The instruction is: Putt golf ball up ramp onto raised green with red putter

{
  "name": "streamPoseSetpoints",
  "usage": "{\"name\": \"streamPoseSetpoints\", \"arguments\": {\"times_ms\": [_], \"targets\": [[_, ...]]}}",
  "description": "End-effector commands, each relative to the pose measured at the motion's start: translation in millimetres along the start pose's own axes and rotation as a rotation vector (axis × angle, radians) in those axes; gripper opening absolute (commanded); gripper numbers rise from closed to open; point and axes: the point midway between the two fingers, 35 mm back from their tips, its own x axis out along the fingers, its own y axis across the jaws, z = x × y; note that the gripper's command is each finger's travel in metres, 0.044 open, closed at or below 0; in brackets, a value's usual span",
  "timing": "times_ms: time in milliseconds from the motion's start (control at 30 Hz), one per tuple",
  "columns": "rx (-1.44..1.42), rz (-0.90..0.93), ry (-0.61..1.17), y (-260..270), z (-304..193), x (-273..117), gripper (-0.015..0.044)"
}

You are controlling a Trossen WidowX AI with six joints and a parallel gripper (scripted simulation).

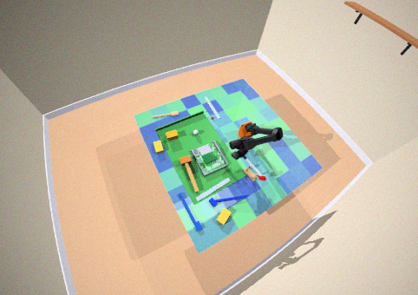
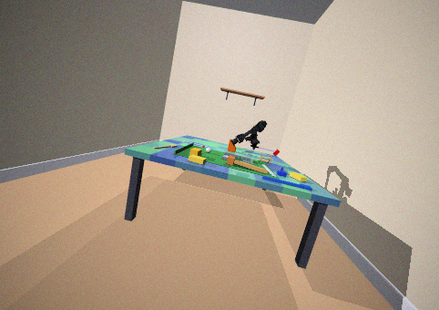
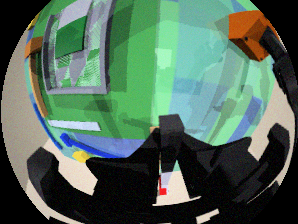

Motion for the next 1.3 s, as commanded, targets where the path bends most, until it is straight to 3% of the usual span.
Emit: {"name": "streamPoseSetpoints", "arguments": {"times_ms": [0,300,1267], "targets": [[-0.005,0.005,0.005,0.4,-6.0,-14.9,0.0],[0.036,0.009,-0.002,2.7,-3.0,-30.1,0.0],[0.729,0.119,-0.173,40.6,174.0,-101.2,0.0]]}}
